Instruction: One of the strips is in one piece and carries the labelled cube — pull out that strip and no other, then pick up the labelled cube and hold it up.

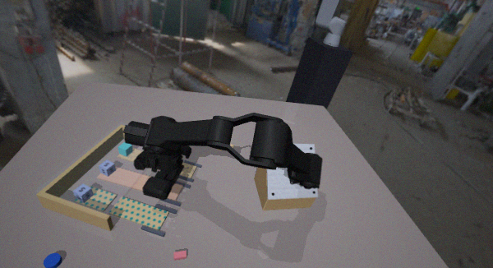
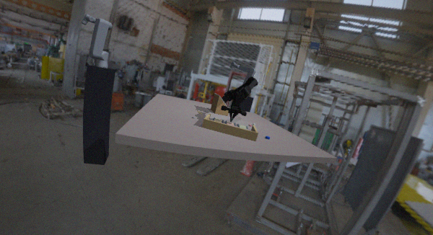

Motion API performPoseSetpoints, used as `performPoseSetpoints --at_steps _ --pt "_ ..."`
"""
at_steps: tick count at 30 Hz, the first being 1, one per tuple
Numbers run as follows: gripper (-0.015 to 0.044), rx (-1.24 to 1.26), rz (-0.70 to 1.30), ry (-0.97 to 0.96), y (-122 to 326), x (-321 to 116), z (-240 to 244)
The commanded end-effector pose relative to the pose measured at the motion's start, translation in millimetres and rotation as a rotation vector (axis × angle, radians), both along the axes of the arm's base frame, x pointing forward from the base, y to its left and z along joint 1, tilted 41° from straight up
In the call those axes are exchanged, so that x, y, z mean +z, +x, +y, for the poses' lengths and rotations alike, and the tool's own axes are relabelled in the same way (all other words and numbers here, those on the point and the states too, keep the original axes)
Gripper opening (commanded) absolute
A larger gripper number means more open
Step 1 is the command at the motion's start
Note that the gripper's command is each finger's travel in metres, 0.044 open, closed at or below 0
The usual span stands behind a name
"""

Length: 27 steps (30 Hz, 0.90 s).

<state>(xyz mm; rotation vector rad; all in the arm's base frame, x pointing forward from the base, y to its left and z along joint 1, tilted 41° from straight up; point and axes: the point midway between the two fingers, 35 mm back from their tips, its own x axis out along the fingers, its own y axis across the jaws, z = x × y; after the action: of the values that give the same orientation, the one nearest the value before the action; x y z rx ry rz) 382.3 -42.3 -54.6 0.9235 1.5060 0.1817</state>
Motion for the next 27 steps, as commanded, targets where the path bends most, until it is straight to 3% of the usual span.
performPoseSetpoints --at_steps 1,27 --pt "0.0 -0.005 0.004 0.008 -1.5 -4.5 4.6" --pt "0.0 -0.005 0.004 0.008 -1.7 -9.0 9.0"
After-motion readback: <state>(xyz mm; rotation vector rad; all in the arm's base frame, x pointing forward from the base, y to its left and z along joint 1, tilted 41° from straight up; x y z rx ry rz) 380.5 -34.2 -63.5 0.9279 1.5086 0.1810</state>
